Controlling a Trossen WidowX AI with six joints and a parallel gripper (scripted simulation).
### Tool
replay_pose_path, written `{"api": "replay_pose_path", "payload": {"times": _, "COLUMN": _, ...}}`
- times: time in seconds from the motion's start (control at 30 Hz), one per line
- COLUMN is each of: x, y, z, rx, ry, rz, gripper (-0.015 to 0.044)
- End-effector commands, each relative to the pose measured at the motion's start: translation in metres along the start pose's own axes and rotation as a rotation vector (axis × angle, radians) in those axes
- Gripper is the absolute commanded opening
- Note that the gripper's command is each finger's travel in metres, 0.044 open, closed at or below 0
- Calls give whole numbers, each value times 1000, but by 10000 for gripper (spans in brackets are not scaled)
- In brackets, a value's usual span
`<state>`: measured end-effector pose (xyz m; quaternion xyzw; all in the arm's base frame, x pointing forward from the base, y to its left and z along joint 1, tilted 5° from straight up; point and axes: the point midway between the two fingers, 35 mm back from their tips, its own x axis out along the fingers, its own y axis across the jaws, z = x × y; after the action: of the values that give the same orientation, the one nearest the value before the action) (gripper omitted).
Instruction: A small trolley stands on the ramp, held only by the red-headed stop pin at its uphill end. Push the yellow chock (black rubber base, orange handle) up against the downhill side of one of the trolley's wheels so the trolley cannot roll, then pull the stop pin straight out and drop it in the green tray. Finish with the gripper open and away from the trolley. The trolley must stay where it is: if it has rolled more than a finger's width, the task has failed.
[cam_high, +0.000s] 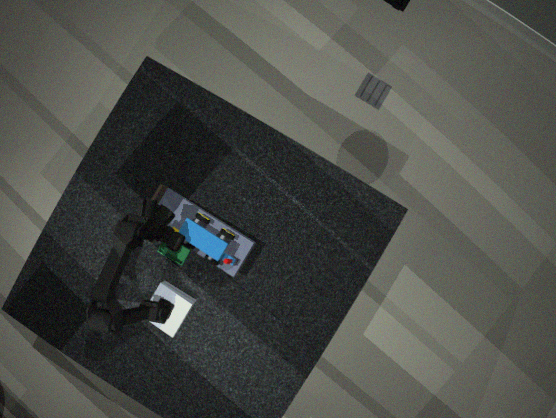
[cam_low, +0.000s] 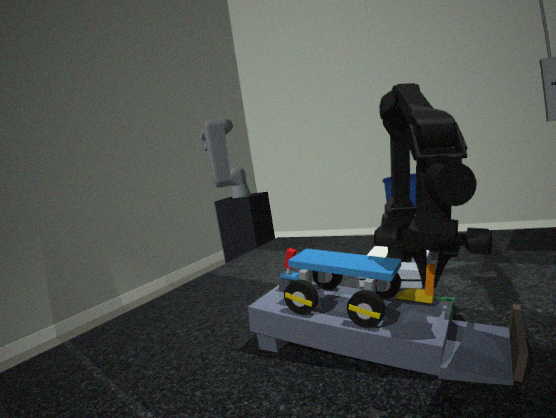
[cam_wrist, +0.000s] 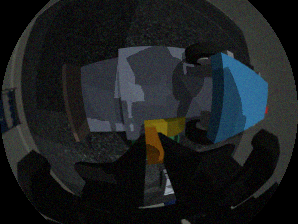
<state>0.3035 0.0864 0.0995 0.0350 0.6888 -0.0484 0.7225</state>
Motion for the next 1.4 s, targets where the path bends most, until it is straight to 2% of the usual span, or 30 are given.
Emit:
{"api": "replay_pose_path", "payload": {"times": 0.0, "x": 0, "y": -5, "z": -1, "rx": -4, "ry": 4, "rz": -8, "gripper": 0}}
{"api": "replay_pose_path", "payload": {"times": 0.43, "x": 0, "y": -3, "z": 0, "rx": -2, "ry": 0, "rz": 0, "gripper": 0}}
{"api": "replay_pose_path", "payload": {"times": 0.67, "x": 0, "y": -3, "z": 0, "rx": -2, "ry": 0, "rz": 0, "gripper": 184}}
{"api": "replay_pose_path", "payload": {"times": 0.7, "x": 0, "y": -3, "z": 0, "rx": -2, "ry": 0, "rz": 0, "gripper": 190}}
{"api": "replay_pose_path", "payload": {"times": 0.87, "x": -6, "y": -3, "z": 1, "rx": -2, "ry": 1, "rz": -2, "gripper": 190}}
{"api": "replay_pose_path", "payload": {"times": 1.37, "x": -52, "y": -2, "z": 0, "rx": -4, "ry": 4, "rz": -7, "gripper": 190}}
